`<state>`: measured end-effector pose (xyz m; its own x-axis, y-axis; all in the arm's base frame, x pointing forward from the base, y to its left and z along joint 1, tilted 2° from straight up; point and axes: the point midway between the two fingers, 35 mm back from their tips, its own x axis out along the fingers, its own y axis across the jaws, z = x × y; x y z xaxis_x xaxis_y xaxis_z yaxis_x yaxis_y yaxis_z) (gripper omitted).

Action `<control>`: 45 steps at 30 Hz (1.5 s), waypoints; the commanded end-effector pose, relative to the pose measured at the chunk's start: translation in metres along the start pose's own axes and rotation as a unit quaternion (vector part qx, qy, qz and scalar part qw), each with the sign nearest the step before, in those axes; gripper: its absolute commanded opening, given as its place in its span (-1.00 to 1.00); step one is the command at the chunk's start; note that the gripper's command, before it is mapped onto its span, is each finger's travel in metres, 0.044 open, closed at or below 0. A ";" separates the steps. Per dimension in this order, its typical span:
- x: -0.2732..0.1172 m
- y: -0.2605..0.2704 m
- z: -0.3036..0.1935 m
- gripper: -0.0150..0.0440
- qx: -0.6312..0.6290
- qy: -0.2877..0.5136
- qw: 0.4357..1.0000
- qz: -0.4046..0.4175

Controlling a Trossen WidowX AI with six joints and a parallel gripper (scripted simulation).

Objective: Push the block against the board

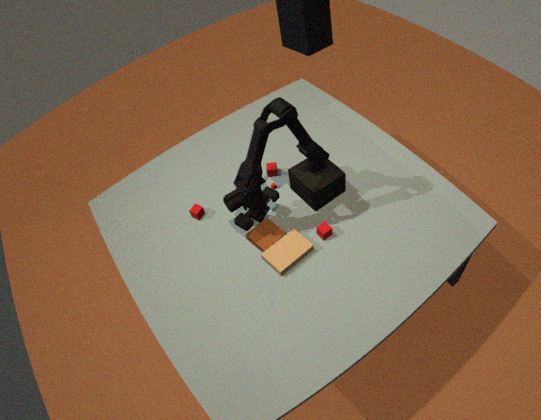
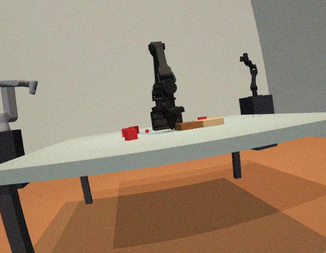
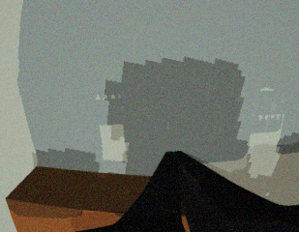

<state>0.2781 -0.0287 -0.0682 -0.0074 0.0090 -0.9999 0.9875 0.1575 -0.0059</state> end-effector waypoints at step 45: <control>-0.052 -0.008 0.012 -0.49 0.002 0.001 1.000 -0.001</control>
<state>0.2756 -0.0466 -0.0133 -0.0080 0.0088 -0.9999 0.9867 0.1627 -0.0065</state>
